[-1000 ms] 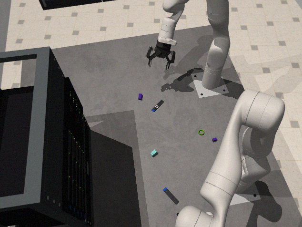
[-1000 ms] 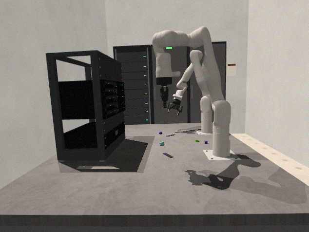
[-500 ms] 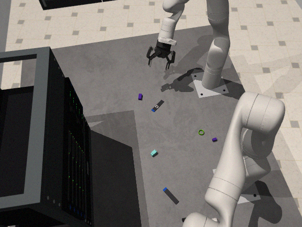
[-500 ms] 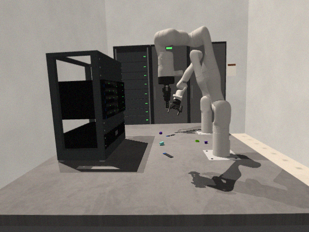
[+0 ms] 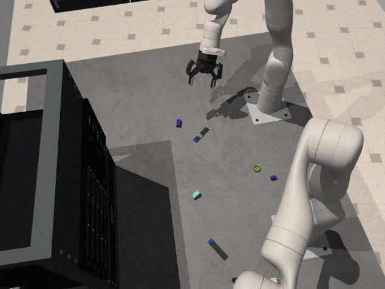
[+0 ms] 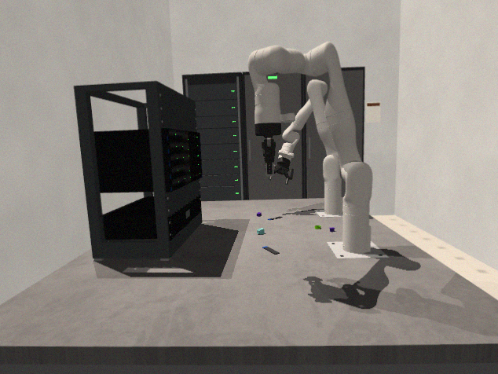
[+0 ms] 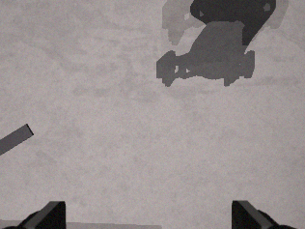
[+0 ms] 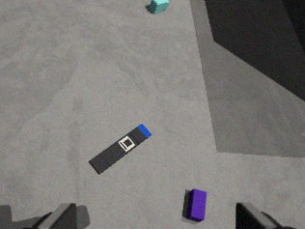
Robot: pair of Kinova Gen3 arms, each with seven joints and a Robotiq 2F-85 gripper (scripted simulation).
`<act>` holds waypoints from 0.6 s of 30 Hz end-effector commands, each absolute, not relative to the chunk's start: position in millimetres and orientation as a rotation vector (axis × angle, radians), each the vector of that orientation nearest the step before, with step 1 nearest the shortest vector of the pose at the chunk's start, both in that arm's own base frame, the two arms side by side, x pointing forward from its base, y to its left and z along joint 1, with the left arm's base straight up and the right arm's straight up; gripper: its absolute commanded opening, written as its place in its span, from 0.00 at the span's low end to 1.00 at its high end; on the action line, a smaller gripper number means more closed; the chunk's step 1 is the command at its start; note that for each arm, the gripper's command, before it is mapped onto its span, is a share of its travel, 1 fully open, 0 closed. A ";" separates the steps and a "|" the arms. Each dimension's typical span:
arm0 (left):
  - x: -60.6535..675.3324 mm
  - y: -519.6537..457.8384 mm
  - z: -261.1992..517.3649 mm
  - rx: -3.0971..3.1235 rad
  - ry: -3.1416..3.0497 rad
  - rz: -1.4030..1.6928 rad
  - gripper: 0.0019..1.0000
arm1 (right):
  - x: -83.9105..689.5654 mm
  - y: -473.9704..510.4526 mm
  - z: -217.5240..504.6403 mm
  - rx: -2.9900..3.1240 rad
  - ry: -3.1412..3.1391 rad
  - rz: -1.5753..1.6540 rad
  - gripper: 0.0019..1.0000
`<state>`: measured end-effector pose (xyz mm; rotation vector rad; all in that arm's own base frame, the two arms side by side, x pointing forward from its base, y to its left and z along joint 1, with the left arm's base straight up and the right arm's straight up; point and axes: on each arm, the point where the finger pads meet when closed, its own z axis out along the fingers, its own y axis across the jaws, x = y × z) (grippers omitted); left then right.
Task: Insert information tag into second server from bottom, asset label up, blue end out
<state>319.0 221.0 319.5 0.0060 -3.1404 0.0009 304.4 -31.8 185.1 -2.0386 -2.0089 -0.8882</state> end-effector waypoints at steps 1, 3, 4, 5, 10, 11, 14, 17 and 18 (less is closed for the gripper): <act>319.1 221.2 320.0 0.006 -3.142 0.000 1.00 | 306.0 -25.7 193.9 -1.934 -2.118 -0.875 1.00; 319.1 221.2 320.0 0.006 -3.142 0.000 1.00 | 306.3 -21.9 199.6 -1.861 -2.189 -0.863 1.00; 319.1 221.2 320.0 0.006 -3.142 0.000 1.00 | 306.3 -20.1 202.6 -1.821 -2.227 -0.856 1.00; 319.1 221.2 320.0 0.006 -3.142 0.000 1.00 | 306.2 -18.2 205.7 -1.779 -2.265 -0.847 1.00; 319.1 221.2 320.0 0.006 -3.142 0.000 1.00 | 305.0 -11.7 219.0 -1.597 -2.419 -0.801 1.00; 319.1 221.2 320.0 0.006 -3.142 0.000 1.00 | 305.0 -11.7 219.0 -1.597 -2.419 -0.801 1.00; 319.1 221.2 320.0 0.006 -3.142 0.000 1.00 | 303.2 -8.3 229.8 -1.446 -2.533 -0.754 1.00; 319.1 221.2 320.0 0.006 -3.142 0.000 1.00 | 301.0 -6.5 241.2 -1.290 -2.641 -0.695 1.00; 319.1 221.2 320.0 0.006 -3.142 0.000 1.00 | 300.3 -6.3 245.2 -1.237 -2.674 -0.674 1.00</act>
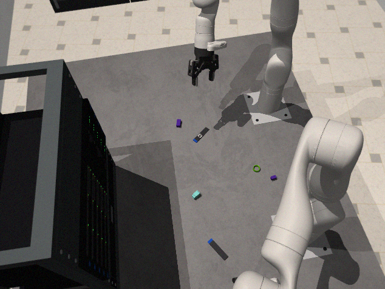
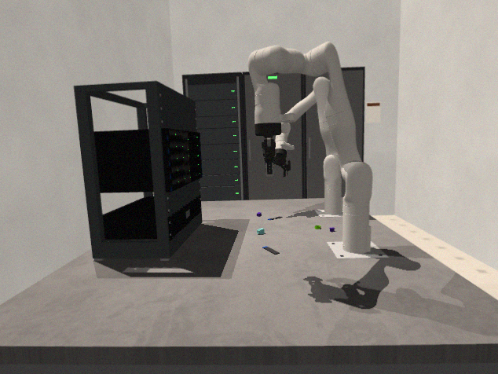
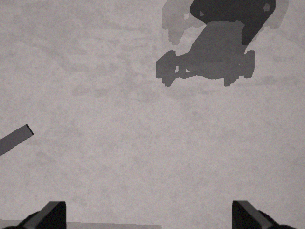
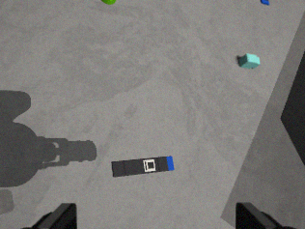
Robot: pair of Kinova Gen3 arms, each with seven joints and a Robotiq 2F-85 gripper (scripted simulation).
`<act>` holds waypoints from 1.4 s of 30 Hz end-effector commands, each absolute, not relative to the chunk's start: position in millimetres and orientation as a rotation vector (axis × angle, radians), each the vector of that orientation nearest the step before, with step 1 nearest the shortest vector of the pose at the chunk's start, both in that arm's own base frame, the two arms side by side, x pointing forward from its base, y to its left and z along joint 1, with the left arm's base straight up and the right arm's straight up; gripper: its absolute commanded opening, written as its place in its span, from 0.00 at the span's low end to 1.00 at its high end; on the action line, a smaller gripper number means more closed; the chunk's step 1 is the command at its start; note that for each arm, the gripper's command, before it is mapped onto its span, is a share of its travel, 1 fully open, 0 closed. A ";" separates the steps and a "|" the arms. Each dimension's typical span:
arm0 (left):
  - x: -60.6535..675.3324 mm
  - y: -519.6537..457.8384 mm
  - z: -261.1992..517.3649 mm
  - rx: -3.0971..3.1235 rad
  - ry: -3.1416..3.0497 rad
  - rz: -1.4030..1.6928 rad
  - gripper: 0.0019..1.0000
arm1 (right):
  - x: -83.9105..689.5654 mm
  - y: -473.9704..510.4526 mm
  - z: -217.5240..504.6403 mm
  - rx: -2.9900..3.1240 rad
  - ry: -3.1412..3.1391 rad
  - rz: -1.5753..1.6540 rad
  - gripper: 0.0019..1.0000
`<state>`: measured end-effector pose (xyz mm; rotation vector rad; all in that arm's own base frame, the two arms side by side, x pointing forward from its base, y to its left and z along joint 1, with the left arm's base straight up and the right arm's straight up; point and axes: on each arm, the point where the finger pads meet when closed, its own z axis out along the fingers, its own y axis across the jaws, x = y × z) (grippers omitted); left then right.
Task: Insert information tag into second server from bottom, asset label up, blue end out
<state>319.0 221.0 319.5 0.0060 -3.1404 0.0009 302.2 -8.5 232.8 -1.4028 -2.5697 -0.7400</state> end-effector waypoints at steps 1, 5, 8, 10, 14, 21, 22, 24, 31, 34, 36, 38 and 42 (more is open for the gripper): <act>319.1 221.2 320.0 0.006 -3.142 0.000 1.00 | 299.5 -6.3 249.2 -1.184 -2.707 -0.651 1.00; 319.1 221.2 320.0 0.006 -3.142 0.000 1.00 | 296.9 -8.4 265.9 -0.976 -2.825 -0.550 1.00; 319.1 221.2 320.0 0.006 -3.142 0.000 1.00 | 295.5 -11.6 279.1 -0.828 -2.900 -0.468 1.00; 319.1 221.2 320.0 0.006 -3.142 0.000 1.00 | 295.5 -11.6 279.1 -0.828 -2.900 -0.468 1.00; 319.1 221.2 320.0 0.006 -3.142 0.000 1.00 | 294.7 -17.6 297.4 -0.648 -2.980 -0.355 1.00; 319.1 221.2 320.0 0.006 -3.142 0.000 1.00 | 295.3 -29.0 328.7 -0.400 -3.075 -0.170 1.00; 319.1 221.2 320.0 0.006 -3.142 0.000 1.00 | 295.6 -30.5 332.8 -0.373 -3.084 -0.147 1.00; 319.1 221.2 320.0 0.006 -3.142 0.000 1.00 | 296.0 -33.2 340.3 -0.324 -3.100 -0.105 1.00; 319.1 221.2 320.0 0.006 -3.142 0.000 1.00 | 296.9 -38.3 354.7 -0.239 -3.126 -0.028 1.00; 319.1 221.2 320.0 0.006 -3.142 0.000 1.00 | 297.2 -39.8 359.1 -0.215 -3.133 -0.004 1.00; 319.1 221.2 320.0 0.006 -3.142 0.000 1.00 | 297.3 -40.1 360.0 -0.210 -3.135 0.000 1.00; 319.1 221.2 320.0 0.006 -3.142 0.000 1.00 | 297.8 -41.1 359.8 -0.209 -3.135 0.000 1.00; 319.1 221.2 320.0 0.006 -3.142 0.000 1.00 | 301.1 -48.5 358.2 -0.199 -3.135 -0.003 1.00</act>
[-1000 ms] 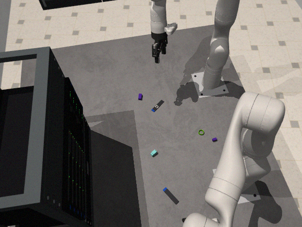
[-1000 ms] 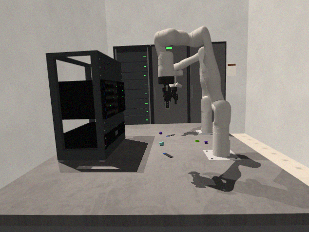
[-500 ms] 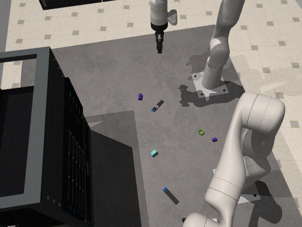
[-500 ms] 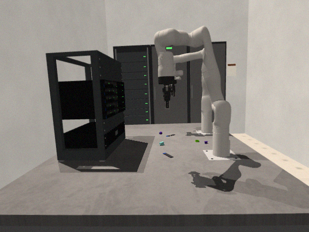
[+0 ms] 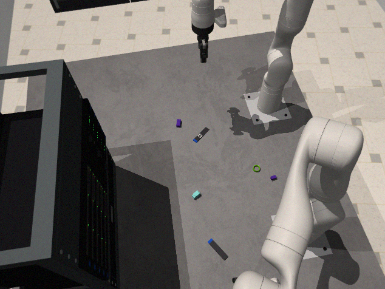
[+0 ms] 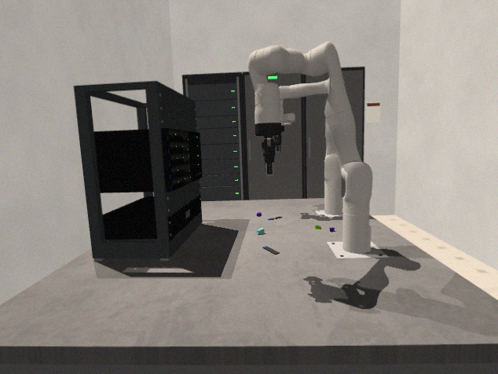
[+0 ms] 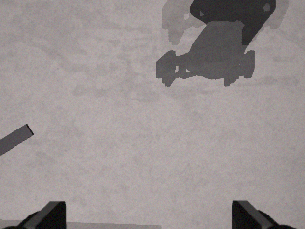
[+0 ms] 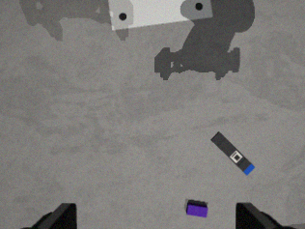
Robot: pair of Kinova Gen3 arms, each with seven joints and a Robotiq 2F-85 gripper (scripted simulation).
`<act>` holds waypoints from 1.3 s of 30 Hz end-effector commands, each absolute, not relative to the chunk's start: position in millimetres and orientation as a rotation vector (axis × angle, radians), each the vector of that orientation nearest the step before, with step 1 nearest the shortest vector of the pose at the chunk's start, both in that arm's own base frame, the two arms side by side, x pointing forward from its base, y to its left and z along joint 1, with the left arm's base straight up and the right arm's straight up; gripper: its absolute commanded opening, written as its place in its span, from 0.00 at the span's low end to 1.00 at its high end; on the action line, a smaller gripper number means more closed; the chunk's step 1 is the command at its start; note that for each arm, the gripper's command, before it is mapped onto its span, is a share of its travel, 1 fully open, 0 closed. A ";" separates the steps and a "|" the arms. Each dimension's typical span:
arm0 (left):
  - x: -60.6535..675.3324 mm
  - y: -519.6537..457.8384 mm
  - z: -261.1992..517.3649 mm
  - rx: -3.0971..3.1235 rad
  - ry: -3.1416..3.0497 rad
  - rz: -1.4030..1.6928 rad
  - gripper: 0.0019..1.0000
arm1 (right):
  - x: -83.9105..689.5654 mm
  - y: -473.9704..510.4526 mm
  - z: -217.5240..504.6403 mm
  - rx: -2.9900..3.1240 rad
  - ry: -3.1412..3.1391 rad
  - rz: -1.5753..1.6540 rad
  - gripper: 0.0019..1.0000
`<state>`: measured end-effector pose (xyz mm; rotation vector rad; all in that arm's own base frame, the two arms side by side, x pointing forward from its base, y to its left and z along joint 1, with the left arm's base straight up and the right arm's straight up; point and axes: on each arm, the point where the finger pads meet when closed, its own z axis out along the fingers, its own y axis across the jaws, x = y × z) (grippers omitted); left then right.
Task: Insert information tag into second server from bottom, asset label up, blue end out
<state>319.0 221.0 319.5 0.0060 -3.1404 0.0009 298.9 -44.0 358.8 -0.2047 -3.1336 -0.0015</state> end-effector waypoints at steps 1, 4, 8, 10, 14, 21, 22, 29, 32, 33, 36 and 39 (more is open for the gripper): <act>319.1 221.2 320.0 0.006 -3.142 0.000 1.00 | 301.1 -48.5 358.2 -0.199 -3.135 -0.003 1.00; 319.1 221.2 320.0 0.006 -3.142 0.000 1.00 | 303.6 -54.8 357.0 -0.191 -3.136 -0.005 1.00; 319.1 221.2 320.0 0.006 -3.142 0.000 1.00 | 309.7 -71.5 353.5 -0.171 -3.137 -0.009 1.00; 319.1 221.2 320.0 0.006 -3.142 0.000 1.00 | 312.8 -81.7 351.3 -0.159 -3.138 -0.011 1.00; 319.1 221.2 320.0 0.006 -3.142 0.000 1.00 | 318.3 -105.1 346.3 -0.132 -3.140 -0.014 1.00; 319.1 221.2 320.0 0.006 -3.142 0.000 1.00 | 322.8 -137.7 339.3 -0.097 -3.142 -0.014 1.00; 319.1 221.2 320.0 0.006 -3.142 0.000 1.00 | 323.3 -144.3 337.8 -0.090 -3.142 -0.013 1.00; 319.1 221.2 320.0 0.006 -3.142 0.000 1.00 | 323.0 -187.7 328.0 -0.045 -3.143 -0.008 1.00; 319.1 221.2 320.0 0.006 -3.142 0.000 1.00 | 321.5 -202.7 324.5 -0.030 -3.143 -0.005 1.00; 319.1 221.2 320.0 0.006 -3.142 0.000 1.00 | 321.0 -206.9 323.5 -0.025 -3.142 -0.004 1.00; 319.1 221.2 320.0 0.006 -3.142 0.000 1.00 | 320.4 -210.6 322.7 -0.021 -3.142 -0.003 1.00; 319.1 221.2 320.0 0.006 -3.142 0.000 1.00 | 319.1 -218.9 320.7 -0.013 -3.142 -0.001 1.00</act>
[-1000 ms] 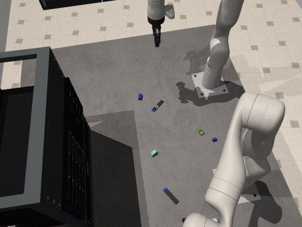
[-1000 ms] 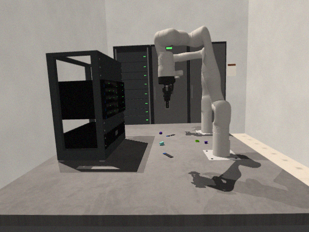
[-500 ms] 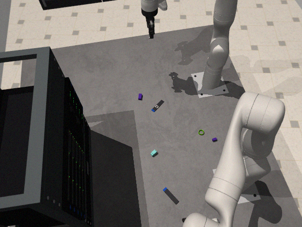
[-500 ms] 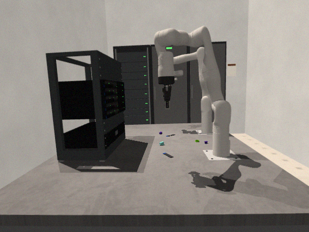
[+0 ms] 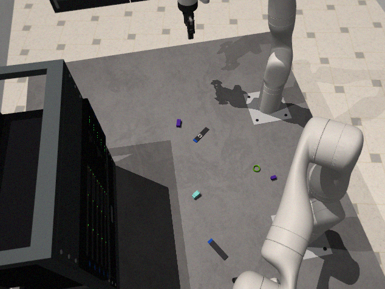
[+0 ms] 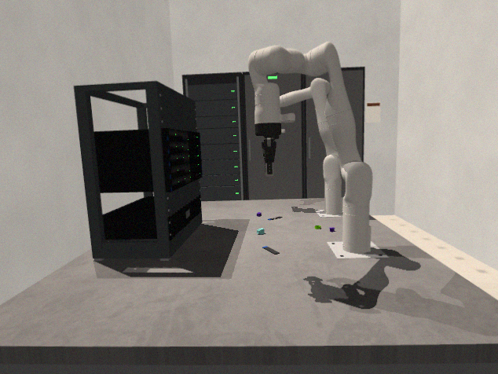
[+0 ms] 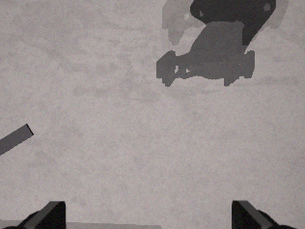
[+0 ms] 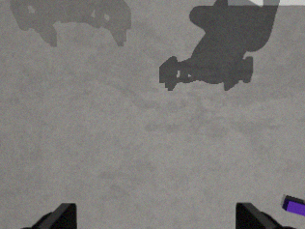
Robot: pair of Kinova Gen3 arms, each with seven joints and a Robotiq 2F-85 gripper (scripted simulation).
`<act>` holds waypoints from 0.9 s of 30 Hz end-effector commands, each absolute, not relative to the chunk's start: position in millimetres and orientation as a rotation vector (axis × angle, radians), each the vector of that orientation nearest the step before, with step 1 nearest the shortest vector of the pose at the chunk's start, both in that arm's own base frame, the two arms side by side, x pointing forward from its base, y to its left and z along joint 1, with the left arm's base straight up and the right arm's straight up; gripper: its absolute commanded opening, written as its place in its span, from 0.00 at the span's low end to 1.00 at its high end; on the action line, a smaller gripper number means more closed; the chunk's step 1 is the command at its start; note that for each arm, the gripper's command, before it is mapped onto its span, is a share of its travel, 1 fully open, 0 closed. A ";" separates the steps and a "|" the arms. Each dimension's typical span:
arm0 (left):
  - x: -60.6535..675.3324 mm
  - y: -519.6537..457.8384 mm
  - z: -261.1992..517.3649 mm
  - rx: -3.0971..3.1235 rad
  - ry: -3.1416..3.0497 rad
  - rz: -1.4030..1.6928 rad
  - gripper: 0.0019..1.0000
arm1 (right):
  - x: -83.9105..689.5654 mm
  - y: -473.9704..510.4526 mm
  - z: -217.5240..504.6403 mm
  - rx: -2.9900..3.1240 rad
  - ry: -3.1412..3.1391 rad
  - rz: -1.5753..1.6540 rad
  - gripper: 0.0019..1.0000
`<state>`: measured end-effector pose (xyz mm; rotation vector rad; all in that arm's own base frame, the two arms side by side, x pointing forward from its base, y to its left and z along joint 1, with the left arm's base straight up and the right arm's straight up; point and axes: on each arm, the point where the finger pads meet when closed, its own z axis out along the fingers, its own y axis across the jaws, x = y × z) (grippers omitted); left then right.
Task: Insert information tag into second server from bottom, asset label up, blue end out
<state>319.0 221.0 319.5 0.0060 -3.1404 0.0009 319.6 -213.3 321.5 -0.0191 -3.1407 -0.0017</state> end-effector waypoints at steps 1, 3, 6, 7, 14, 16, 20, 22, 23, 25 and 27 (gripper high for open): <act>319.1 221.2 320.0 0.006 -3.142 0.000 1.00 | 318.8 -220.6 320.3 -0.011 -3.142 0.000 1.00; 319.1 221.2 320.0 0.006 -3.142 0.000 1.00 | 318.6 -222.0 320.0 -0.010 -3.142 0.000 1.00; 320.0 220.5 319.6 -0.001 -3.141 -0.001 0.35 | 318.6 -222.0 320.0 -0.010 -3.142 0.000 1.00; 321.1 219.7 319.2 -0.009 -3.140 -0.002 0.35 | 318.6 -222.0 320.0 -0.010 -3.142 0.000 1.00; 332.6 210.6 314.8 -0.099 -3.128 -0.012 0.35 | 318.6 -222.0 320.0 -0.010 -3.142 0.000 1.00; 339.6 204.6 312.0 -0.156 -3.119 -0.018 0.35 | 318.6 -222.0 320.0 -0.010 -3.142 0.000 1.00; 357.3 188.2 304.7 -0.298 -3.094 -0.033 0.35 | 318.6 -222.0 320.0 -0.010 -3.142 0.000 1.00; 367.6 177.6 300.3 -0.383 -3.076 -0.041 0.35 | 318.6 -222.0 320.0 -0.010 -3.142 0.000 1.00; 373.0 171.7 297.9 -0.428 -3.066 -0.046 0.35 | 318.6 -222.0 320.0 -0.010 -3.142 0.000 1.00; 384.2 158.6 292.7 -0.525 -3.043 -0.055 0.35 | 318.6 -222.0 320.0 -0.010 -3.142 0.000 1.00; 395.8 143.7 287.1 -0.627 -3.015 -0.065 0.35 | 318.6 -222.0 320.0 -0.010 -3.142 0.000 1.00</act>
